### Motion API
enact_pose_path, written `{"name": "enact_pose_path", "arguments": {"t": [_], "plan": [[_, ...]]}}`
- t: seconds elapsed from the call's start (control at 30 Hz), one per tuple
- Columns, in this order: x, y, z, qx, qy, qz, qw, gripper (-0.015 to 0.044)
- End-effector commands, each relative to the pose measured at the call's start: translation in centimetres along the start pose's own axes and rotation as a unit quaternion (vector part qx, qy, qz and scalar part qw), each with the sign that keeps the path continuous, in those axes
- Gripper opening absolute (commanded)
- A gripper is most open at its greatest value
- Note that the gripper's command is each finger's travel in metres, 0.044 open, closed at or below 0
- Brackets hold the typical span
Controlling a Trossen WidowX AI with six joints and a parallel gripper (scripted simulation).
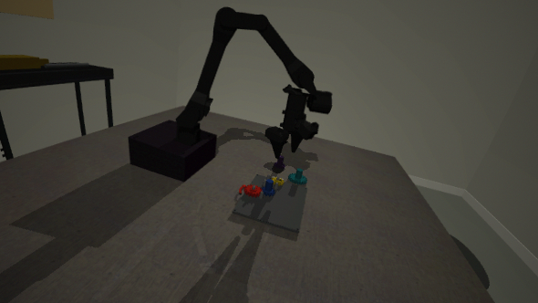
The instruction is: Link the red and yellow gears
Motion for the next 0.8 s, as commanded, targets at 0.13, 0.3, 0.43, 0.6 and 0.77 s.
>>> {"name": "enact_pose_path", "arguments": {"t": [0.13, 0.3, 0.43, 0.6, 0.77], "plan": [[4.9, 5.5, 0.1, 0.0, 0.006, 0.16, 0.987, 0.044], [4.9, 5.2, 0.1, 0.0, 0.006, 0.16, 0.987, 0.044], [5.0, 5.3, 0.3, 0.0, 0.006, 0.16, 0.987, 0.044], [5.1, 5.3, 2.2, 0.0, 0.006, 0.16, 0.987, 0.044], [5.1, 5.3, 2.5, 0.0, 0.006, 0.16, 0.987, 0.044]]}}
Point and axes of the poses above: the point midway between the two fingers, 35 mm back from their tips, its own z axis out along the fingers, its own y axis across the jaws, x = y × z, the point moved 10 cm from there along -z, back along the fingers, and after that the axes turned 3 degrees about z, right-handed, at the moved point
